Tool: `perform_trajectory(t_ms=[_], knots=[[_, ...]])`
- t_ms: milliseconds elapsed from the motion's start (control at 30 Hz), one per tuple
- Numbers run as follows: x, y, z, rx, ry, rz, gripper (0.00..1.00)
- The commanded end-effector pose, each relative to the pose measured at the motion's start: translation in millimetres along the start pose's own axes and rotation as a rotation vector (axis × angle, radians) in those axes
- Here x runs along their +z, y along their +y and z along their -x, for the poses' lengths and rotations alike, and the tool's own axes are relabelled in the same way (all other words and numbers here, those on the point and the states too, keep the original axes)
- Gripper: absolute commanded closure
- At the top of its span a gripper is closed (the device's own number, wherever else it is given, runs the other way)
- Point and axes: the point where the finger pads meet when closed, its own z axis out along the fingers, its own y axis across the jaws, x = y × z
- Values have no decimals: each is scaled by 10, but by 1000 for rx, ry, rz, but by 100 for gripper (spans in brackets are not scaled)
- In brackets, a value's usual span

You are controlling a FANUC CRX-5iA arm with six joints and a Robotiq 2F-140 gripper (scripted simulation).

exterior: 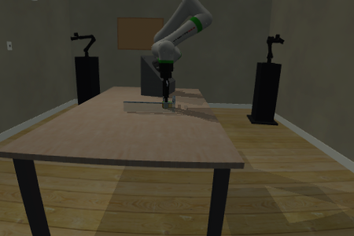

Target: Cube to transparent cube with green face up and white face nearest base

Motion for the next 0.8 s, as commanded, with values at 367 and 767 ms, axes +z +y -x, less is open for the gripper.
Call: perform_trajectory(t_ms=[367,767], knots=[[1,-2,1,0,0,-1,100],[-77,-2,0,0,0,-1,100]])
